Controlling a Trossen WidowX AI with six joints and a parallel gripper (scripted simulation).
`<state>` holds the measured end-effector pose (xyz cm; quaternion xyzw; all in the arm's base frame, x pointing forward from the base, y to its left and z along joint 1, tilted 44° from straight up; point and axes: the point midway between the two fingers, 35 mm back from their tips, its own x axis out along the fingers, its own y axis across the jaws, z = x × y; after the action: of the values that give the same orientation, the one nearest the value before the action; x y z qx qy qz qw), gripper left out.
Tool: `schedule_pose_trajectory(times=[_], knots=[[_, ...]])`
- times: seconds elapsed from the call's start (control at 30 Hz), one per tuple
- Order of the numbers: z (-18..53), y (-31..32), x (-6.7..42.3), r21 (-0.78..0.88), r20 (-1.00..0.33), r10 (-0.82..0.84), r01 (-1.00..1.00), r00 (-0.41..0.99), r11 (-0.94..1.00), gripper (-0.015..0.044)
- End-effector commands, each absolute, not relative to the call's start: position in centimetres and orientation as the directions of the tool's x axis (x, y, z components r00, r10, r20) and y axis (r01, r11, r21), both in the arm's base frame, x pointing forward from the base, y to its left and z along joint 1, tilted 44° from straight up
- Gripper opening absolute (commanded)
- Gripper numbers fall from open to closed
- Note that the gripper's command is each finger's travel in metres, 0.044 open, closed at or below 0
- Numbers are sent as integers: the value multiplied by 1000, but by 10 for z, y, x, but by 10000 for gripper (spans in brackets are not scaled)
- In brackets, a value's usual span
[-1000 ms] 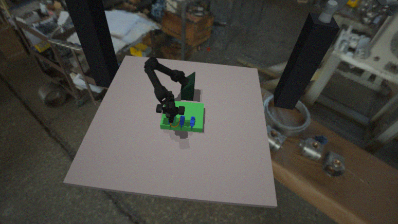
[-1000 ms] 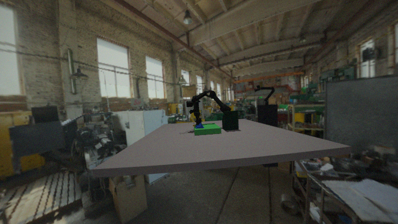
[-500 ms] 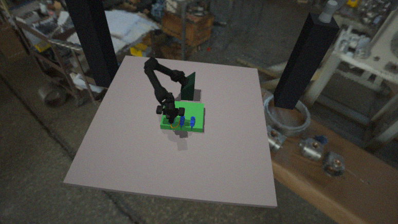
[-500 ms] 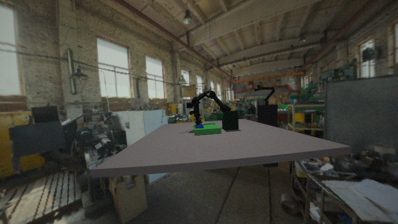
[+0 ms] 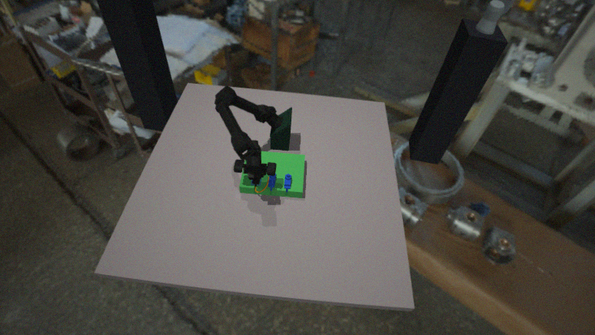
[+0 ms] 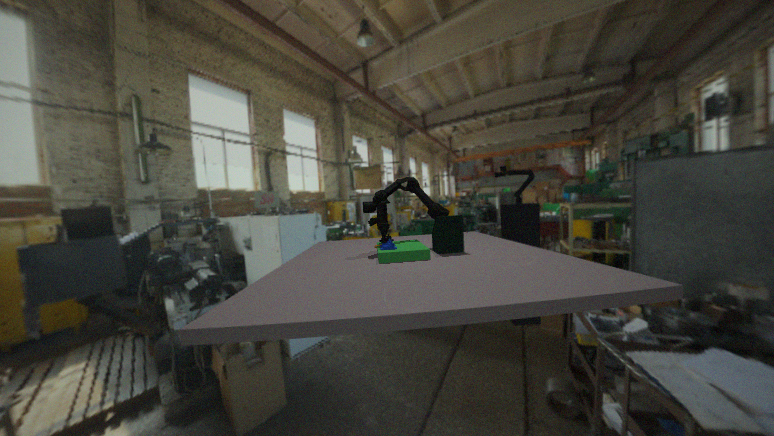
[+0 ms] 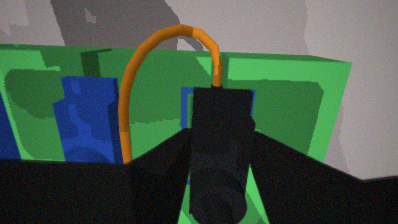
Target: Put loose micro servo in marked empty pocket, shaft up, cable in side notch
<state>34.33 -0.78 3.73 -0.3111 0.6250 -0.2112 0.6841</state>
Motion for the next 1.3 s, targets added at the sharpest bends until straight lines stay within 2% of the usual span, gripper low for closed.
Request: schedule_pose_trajectory(times=[0.0, 0.57, 0.8, 1.27], knots=[[34, -10, 344, -692, -721, -680, -106, 131, 714, 0], [24, -20, 346, -693, -721, -681, -106, 131, 713, 0], [25, -19, 345, -693, -721, -681, -106, 131, 713, 184], [48, 7, 335, -692, -722, -680, -106, 131, 714, 187]])
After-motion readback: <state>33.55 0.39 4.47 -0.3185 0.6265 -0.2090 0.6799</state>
